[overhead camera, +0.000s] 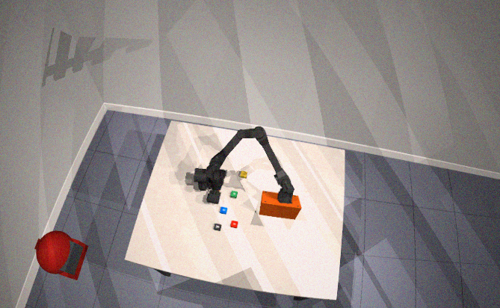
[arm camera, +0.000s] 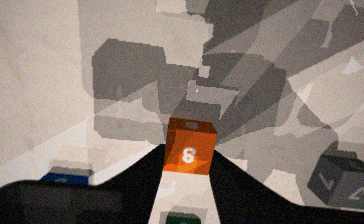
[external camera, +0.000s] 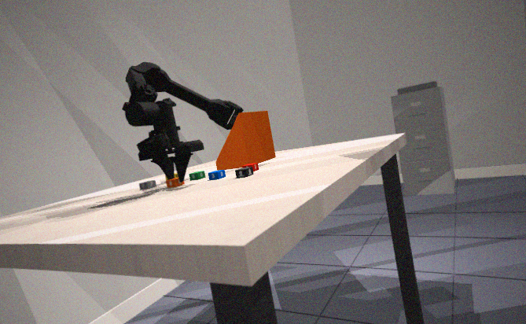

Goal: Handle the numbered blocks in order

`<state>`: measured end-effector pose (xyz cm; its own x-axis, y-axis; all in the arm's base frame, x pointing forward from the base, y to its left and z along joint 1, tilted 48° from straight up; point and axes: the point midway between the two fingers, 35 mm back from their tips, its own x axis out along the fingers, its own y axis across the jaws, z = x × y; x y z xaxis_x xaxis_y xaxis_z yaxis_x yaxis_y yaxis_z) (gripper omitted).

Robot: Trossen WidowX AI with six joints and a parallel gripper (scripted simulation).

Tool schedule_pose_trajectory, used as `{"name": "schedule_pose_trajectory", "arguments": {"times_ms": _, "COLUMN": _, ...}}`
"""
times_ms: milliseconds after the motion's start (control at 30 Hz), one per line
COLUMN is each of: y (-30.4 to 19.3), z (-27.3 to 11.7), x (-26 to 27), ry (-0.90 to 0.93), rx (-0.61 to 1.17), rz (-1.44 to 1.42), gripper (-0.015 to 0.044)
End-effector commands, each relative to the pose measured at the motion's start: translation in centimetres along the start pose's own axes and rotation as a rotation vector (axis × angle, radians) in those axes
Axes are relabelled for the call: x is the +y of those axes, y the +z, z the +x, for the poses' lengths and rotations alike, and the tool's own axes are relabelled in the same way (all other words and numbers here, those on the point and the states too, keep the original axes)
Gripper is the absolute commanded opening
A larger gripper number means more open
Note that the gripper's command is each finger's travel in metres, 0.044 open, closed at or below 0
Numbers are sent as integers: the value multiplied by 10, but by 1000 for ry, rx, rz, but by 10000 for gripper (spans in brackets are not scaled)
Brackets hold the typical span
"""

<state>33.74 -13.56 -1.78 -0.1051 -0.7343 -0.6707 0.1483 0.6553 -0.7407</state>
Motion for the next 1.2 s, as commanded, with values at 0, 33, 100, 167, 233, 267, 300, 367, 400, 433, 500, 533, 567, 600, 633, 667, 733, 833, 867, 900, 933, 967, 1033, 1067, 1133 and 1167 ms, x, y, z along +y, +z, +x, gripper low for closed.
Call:
{"name": "schedule_pose_trajectory", "arguments": {"times_ms": 0, "y": 0, "z": 1, "x": 0, "ry": -4, "rx": -1, "rz": -5, "gripper": 120}}
{"name": "schedule_pose_trajectory", "arguments": {"times_ms": 33, "y": 0, "z": 1, "x": 0, "ry": -4, "rx": -1, "rz": -5, "gripper": 120}}
{"name": "schedule_pose_trajectory", "arguments": {"times_ms": 100, "y": 0, "z": 1, "x": 0, "ry": -4, "rx": -1, "rz": -5, "gripper": 120}}
{"name": "schedule_pose_trajectory", "arguments": {"times_ms": 167, "y": 0, "z": 1, "x": 0, "ry": -4, "rx": -1, "rz": -5, "gripper": 146}}
{"name": "schedule_pose_trajectory", "arguments": {"times_ms": 233, "y": 0, "z": 1, "x": 0, "ry": -4, "rx": -1, "rz": -5, "gripper": 199}}
{"name": "schedule_pose_trajectory", "arguments": {"times_ms": 267, "y": 0, "z": 1, "x": 0, "ry": -4, "rx": -1, "rz": -5, "gripper": 225}}
{"name": "schedule_pose_trajectory", "arguments": {"times_ms": 300, "y": 0, "z": 1, "x": 0, "ry": -4, "rx": -1, "rz": -5, "gripper": 251}}
{"name": "schedule_pose_trajectory", "arguments": {"times_ms": 367, "y": 0, "z": 1, "x": 0, "ry": -4, "rx": -1, "rz": -5, "gripper": 304}}
{"name": "schedule_pose_trajectory", "arguments": {"times_ms": 400, "y": 0, "z": 1, "x": 0, "ry": -4, "rx": -1, "rz": -5, "gripper": 330}}
{"name": "schedule_pose_trajectory", "arguments": {"times_ms": 433, "y": 0, "z": 1, "x": 0, "ry": -4, "rx": -1, "rz": -5, "gripper": 356}}
{"name": "schedule_pose_trajectory", "arguments": {"times_ms": 500, "y": 0, "z": 1, "x": 0, "ry": -4, "rx": -1, "rz": -5, "gripper": 400}}
{"name": "schedule_pose_trajectory", "arguments": {"times_ms": 533, "y": 0, "z": 1, "x": 0, "ry": -4, "rx": -1, "rz": -5, "gripper": 400}}
{"name": "schedule_pose_trajectory", "arguments": {"times_ms": 567, "y": 0, "z": 1, "x": 0, "ry": -4, "rx": -1, "rz": -5, "gripper": 400}}
{"name": "schedule_pose_trajectory", "arguments": {"times_ms": 600, "y": 0, "z": 1, "x": 0, "ry": -4, "rx": -1, "rz": -5, "gripper": 400}}
{"name": "schedule_pose_trajectory", "arguments": {"times_ms": 633, "y": 0, "z": -2, "x": 0, "ry": -4, "rx": -1, "rz": -5, "gripper": 400}}
{"name": "schedule_pose_trajectory", "arguments": {"times_ms": 667, "y": 0, "z": -11, "x": 0, "ry": -3, "rx": -1, "rz": -5, "gripper": 400}}
{"name": "schedule_pose_trajectory", "arguments": {"times_ms": 733, "y": 0, "z": -32, "x": 0, "ry": -2, "rx": -1, "rz": -5, "gripper": 400}}
{"name": "schedule_pose_trajectory", "arguments": {"times_ms": 833, "y": 0, "z": -35, "x": 0, "ry": -2, "rx": -1, "rz": -5, "gripper": 400}}
{"name": "schedule_pose_trajectory", "arguments": {"times_ms": 867, "y": 0, "z": -35, "x": 0, "ry": -2, "rx": -1, "rz": -5, "gripper": 400}}
{"name": "schedule_pose_trajectory", "arguments": {"times_ms": 900, "y": 0, "z": -35, "x": 0, "ry": -2, "rx": -1, "rz": -5, "gripper": 400}}
{"name": "schedule_pose_trajectory", "arguments": {"times_ms": 933, "y": 0, "z": -37, "x": 4, "ry": 0, "rx": -2, "rz": -5, "gripper": 400}}
{"name": "schedule_pose_trajectory", "arguments": {"times_ms": 967, "y": -1, "z": -40, "x": 13, "ry": 8, "rx": -4, "rz": -6, "gripper": 400}}
{"name": "schedule_pose_trajectory", "arguments": {"times_ms": 1033, "y": -5, "z": -54, "x": 49, "ry": 32, "rx": -11, "rz": -11, "gripper": 400}}
{"name": "schedule_pose_trajectory", "arguments": {"times_ms": 1067, "y": -9, "z": -62, "x": 68, "ry": 43, "rx": -12, "rz": -14, "gripper": 400}}
{"name": "schedule_pose_trajectory", "arguments": {"times_ms": 1133, "y": -16, "z": -72, "x": 94, "ry": 55, "rx": -12, "rz": -17, "gripper": 400}}
{"name": "schedule_pose_trajectory", "arguments": {"times_ms": 1167, "y": -22, "z": -78, "x": 108, "ry": 59, "rx": -12, "rz": -18, "gripper": 400}}
